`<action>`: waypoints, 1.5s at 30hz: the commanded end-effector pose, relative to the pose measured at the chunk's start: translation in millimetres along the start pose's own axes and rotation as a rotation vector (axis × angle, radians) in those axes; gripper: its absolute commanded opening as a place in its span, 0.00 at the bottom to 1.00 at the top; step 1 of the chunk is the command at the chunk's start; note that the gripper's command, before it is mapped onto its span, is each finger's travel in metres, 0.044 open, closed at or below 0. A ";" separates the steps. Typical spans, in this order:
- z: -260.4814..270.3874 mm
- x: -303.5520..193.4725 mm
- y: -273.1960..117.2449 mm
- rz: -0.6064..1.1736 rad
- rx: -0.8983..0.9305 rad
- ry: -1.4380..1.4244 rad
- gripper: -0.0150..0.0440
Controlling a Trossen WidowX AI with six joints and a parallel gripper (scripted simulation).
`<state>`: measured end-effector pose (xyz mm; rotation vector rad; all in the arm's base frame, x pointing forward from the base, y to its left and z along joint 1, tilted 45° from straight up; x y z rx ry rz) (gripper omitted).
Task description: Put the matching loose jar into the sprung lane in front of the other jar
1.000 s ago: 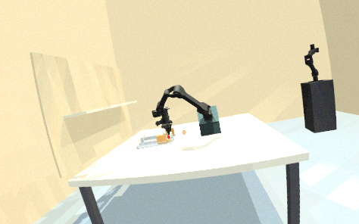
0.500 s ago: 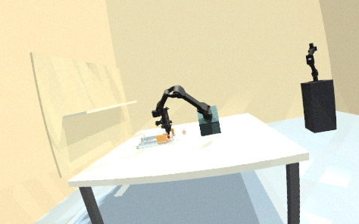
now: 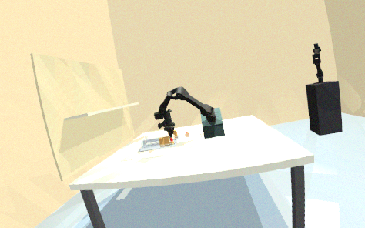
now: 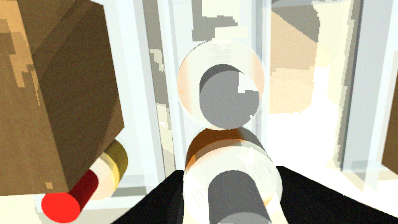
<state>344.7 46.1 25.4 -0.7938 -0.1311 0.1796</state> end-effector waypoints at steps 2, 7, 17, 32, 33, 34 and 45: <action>1.2 6.5 -0.2 -0.026 0.002 -0.019 0.25; 1.2 6.5 1.3 -0.026 0.002 -0.019 0.25; 1.3 6.2 4.2 -0.026 0.002 -0.019 0.25; 1.7 5.8 8.6 -0.026 0.003 -0.019 0.25; 1.7 5.7 8.9 -0.026 0.003 -0.019 0.25; 1.8 5.7 9.2 -0.026 0.003 -0.019 0.25; 2.2 5.3 12.4 -0.026 0.003 -0.019 0.25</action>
Point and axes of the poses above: the point midway between the two fingers, 35 mm back from their tips, its own y axis out along the fingers, its own z axis across the jaws, x = y × z, the point moved 7 cm from there along -y, back along the fingers, and after that the axes turned 2 degrees about -y, right-handed, at the moved point
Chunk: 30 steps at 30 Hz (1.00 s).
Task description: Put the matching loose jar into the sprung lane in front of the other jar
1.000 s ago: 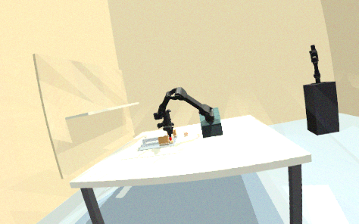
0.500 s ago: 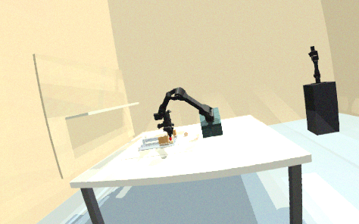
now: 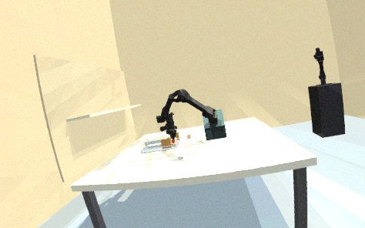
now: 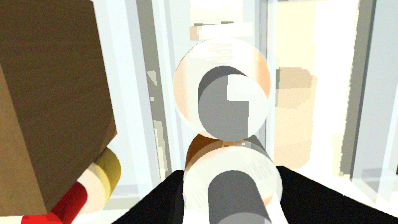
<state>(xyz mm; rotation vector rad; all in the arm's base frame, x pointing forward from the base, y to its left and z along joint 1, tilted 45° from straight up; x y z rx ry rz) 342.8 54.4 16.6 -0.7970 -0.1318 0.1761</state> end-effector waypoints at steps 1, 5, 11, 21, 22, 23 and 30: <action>2.2 5.8 0.4 -0.023 0.006 -0.020 0.25; 2.4 5.7 1.6 -0.022 0.007 -0.020 0.25; 2.7 5.4 3.3 -0.022 0.007 -0.020 0.25; 3.1 5.0 6.2 -0.022 0.007 -0.020 0.25; 3.1 5.0 6.5 -0.022 0.007 -0.020 0.25; 3.2 4.9 6.7 -0.022 0.007 -0.020 0.25; 3.5 4.5 8.8 -0.022 0.007 -0.020 0.25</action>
Point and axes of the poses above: the point midway between the two fingers, 35 mm back from their tips, its own y axis out along the fingers, its own z axis across the jaws, x = y × z, the point moved 7 cm from there along -y, back along the fingers, and after that the axes turned 2 degrees about -y, right-handed, at the moved point
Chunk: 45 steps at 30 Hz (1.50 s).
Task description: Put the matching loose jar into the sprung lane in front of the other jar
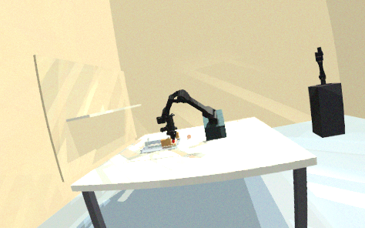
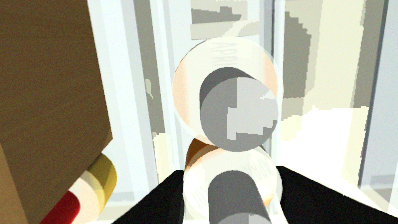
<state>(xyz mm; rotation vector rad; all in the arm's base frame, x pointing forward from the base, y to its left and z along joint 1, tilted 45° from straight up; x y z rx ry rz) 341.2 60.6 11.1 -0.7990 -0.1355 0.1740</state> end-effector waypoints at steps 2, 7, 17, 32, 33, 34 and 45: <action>2.7 4.6 0.8 -0.019 0.010 -0.018 0.25; 2.7 3.8 0.9 -0.019 0.010 -0.018 0.25; 2.7 2.1 0.9 -0.019 0.010 -0.017 0.25; 2.7 -0.4 1.0 -0.019 0.010 -0.017 0.25; 2.7 -0.6 1.0 -0.019 0.010 -0.017 0.25; 2.7 -0.8 1.0 -0.019 0.010 -0.017 0.25; 2.7 -2.6 1.1 -0.019 0.010 -0.017 0.25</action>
Point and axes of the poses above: the point midway between the two fingers, 35 mm back from their tips, its own y axis out along the fingers, its own z axis across the jaws, x = y × z, the point moved 7 cm from there along -y, back along the fingers, and after that the axes turned 2 degrees about -y, right-handed, at the moved point
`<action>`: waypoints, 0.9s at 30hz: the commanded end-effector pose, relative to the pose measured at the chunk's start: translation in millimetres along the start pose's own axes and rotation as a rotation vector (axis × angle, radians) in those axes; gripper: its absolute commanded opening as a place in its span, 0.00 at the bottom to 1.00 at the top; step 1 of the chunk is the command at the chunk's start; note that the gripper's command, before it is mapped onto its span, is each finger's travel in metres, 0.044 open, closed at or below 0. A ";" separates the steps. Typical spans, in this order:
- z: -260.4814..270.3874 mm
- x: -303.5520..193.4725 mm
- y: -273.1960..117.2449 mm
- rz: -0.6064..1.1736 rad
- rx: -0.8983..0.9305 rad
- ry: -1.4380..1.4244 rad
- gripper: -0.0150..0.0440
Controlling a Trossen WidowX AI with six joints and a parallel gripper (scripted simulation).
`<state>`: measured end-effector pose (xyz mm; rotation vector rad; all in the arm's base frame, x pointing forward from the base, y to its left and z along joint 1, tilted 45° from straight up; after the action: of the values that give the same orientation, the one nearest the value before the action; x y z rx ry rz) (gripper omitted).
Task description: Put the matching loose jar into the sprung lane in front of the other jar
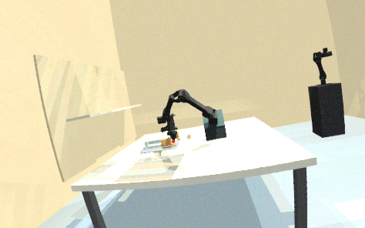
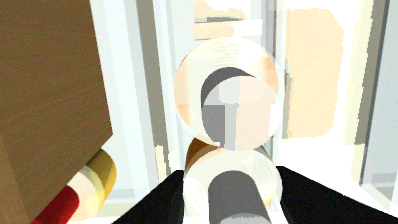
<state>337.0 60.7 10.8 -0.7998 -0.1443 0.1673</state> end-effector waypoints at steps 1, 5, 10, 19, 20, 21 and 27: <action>2.0 1.3 0.4 -0.010 0.012 -0.012 0.25; 2.0 0.6 0.4 -0.010 0.012 -0.012 0.25; 2.1 -0.2 0.4 -0.010 0.012 -0.012 0.25; 2.1 -1.7 0.4 -0.010 0.012 -0.012 0.25; 2.1 -1.9 0.4 -0.010 0.012 -0.012 0.25; 2.1 -2.0 0.4 -0.010 0.012 -0.012 0.25; 2.1 -3.1 0.5 -0.010 0.012 -0.012 0.25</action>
<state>332.6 60.4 10.6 -0.7997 -0.1423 0.1674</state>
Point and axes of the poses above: the point midway between the two fingers, 35 mm back from their tips, its own y axis out along the fingers, its own z axis across the jaws, x = y × z, the point moved 7 cm from there along -y, back along the fingers, and after that the axes turned 2 degrees about -y, right-handed, at the moved point
